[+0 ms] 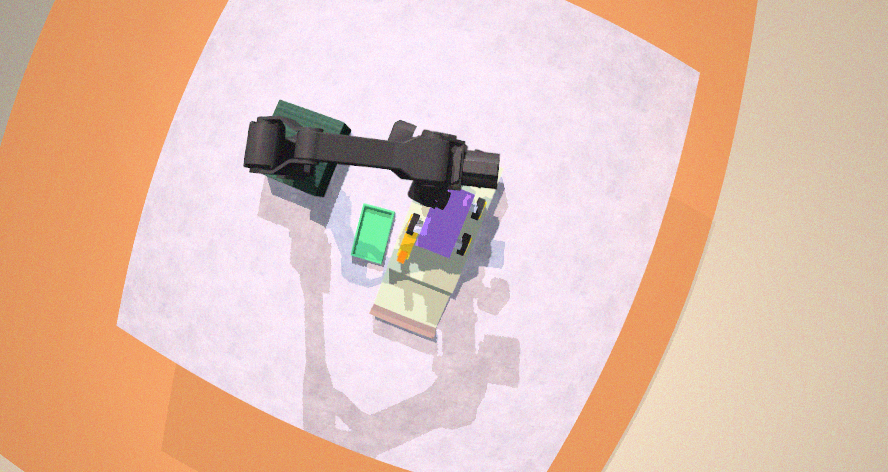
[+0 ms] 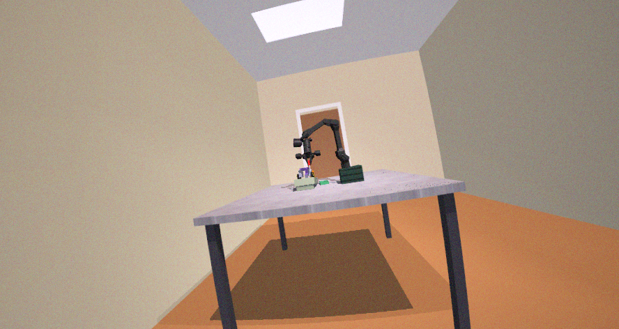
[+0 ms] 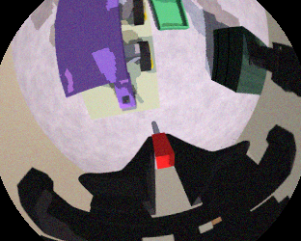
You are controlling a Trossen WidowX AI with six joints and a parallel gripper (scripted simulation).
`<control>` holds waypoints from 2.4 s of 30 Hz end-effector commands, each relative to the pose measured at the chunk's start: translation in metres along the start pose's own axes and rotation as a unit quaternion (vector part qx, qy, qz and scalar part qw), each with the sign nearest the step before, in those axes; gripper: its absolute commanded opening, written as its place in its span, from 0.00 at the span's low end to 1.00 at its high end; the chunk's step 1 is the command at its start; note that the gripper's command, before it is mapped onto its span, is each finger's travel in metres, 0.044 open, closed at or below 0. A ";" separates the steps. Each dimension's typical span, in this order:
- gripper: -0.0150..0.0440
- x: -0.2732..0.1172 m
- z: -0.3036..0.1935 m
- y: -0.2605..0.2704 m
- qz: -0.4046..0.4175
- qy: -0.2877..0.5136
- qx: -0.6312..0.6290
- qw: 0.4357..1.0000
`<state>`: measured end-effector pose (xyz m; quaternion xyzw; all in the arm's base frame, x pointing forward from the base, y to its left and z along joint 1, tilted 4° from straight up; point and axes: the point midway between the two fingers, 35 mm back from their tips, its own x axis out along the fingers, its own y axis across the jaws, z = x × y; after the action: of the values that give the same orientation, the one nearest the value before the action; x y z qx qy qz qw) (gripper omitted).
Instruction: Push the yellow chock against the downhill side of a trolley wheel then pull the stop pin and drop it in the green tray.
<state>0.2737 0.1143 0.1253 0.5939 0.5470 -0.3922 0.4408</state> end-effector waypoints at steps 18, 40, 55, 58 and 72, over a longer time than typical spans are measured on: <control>0.25 0.000 0.002 -0.049 0.001 -0.001 0.001 1.000; 0.25 -0.010 0.073 -0.043 0.001 -0.005 0.001 1.000; 0.25 -0.018 0.123 -0.044 0.001 -0.008 0.001 1.000; 0.25 -0.019 0.134 -0.045 0.001 -0.008 0.001 1.000; 0.25 -0.024 0.184 -0.049 0.001 -0.011 0.001 1.000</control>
<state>0.2252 -0.0537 0.0898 0.5908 0.5411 -0.3997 0.4454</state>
